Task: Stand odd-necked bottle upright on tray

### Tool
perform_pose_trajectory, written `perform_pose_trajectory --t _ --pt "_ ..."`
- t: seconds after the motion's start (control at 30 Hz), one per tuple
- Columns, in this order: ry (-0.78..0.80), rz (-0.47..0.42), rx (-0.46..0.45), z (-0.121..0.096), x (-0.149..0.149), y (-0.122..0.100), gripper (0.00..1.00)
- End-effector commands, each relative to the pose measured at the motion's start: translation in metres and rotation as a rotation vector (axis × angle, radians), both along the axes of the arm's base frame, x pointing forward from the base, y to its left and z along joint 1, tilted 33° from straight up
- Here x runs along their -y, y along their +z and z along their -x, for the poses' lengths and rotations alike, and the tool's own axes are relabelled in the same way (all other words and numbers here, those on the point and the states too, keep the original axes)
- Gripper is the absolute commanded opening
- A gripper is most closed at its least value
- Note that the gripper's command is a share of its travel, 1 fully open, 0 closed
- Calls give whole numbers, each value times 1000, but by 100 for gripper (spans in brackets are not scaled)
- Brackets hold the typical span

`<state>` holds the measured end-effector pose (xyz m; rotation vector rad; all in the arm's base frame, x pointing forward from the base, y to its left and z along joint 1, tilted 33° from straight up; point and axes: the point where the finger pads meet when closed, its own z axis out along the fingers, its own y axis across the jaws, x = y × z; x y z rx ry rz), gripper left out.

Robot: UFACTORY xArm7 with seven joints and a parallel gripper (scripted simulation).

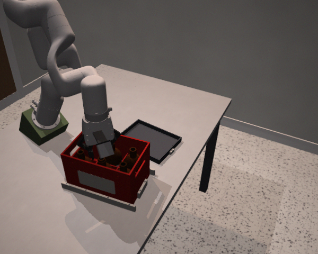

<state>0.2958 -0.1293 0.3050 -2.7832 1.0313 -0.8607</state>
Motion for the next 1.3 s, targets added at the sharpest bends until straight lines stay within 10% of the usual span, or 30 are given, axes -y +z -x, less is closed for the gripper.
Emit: perform_pose_trajectory --t 0.0,1.27 --pt "0 1 3 -2 1 -2 65" --pt "0 1 3 -19 5 -28 65"
